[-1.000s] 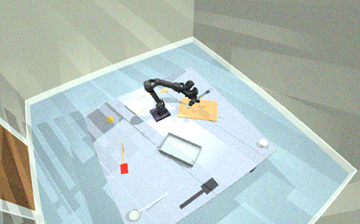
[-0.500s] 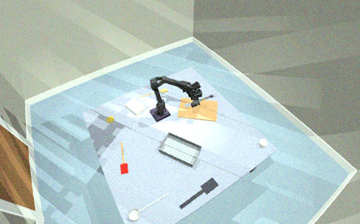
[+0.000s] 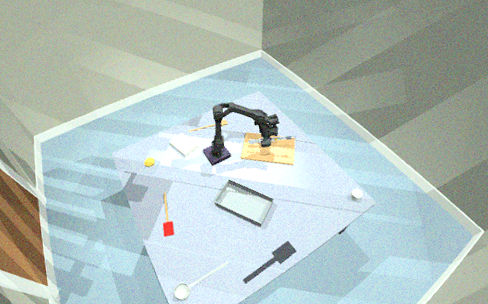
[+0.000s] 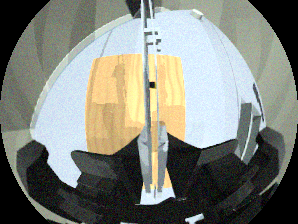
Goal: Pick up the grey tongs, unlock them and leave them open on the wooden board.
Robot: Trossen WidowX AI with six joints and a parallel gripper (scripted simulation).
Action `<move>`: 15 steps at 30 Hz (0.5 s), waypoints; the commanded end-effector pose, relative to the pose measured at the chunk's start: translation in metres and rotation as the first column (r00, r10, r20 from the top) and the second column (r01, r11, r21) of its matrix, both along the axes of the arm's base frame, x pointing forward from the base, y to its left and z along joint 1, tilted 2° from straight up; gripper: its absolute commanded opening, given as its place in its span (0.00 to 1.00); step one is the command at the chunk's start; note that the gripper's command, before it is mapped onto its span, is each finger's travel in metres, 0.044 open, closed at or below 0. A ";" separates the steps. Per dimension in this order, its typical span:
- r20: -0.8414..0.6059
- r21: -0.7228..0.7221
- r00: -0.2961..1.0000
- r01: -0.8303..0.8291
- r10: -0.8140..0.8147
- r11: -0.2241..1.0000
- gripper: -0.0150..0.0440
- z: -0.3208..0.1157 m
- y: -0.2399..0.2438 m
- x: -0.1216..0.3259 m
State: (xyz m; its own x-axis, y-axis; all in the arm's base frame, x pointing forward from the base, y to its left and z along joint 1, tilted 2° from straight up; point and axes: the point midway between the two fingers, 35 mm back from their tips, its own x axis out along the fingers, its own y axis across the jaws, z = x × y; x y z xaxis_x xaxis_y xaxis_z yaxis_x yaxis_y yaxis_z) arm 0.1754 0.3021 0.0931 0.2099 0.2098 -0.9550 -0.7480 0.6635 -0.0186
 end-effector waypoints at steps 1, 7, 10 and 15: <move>-0.044 -0.029 0.999 0.011 -0.012 1.000 0.00 0.000 0.002 0.002; -0.130 -0.104 0.991 0.021 -0.034 0.994 0.00 -0.006 -0.001 0.001; -0.172 -0.141 0.984 0.025 -0.049 0.990 0.00 -0.008 -0.002 0.001; -0.232 -0.193 0.970 0.029 -0.075 0.981 0.00 -0.011 -0.004 0.000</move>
State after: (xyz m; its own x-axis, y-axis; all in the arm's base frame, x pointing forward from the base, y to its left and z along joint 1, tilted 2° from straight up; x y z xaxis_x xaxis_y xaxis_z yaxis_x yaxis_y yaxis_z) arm 0.1750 0.2969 0.0795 0.0028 0.0290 -0.9996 -0.7188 0.6949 0.0182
